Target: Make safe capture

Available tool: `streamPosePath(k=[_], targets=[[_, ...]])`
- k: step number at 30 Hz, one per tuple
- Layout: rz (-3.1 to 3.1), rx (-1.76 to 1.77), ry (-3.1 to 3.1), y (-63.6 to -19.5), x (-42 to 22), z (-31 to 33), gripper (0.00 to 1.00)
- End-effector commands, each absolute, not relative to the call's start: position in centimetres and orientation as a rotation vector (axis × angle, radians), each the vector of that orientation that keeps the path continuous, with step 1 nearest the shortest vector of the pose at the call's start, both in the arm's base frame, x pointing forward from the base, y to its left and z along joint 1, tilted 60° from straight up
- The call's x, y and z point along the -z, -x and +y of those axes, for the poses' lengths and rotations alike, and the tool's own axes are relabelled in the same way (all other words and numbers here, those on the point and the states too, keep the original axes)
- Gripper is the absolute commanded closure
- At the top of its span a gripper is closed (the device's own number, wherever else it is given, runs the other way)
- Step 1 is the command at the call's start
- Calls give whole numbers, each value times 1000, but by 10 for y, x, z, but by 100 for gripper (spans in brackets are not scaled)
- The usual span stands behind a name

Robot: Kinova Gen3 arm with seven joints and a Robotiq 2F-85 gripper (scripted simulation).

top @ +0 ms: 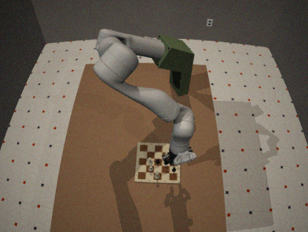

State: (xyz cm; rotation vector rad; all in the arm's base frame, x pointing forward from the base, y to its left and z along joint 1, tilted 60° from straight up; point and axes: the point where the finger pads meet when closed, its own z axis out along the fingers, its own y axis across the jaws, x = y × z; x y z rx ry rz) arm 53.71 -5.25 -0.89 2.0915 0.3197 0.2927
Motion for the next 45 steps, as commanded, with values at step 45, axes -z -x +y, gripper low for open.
streamPosePath(k=[45], targets=[[323,-301,-2093,-544,19,-64,66]])
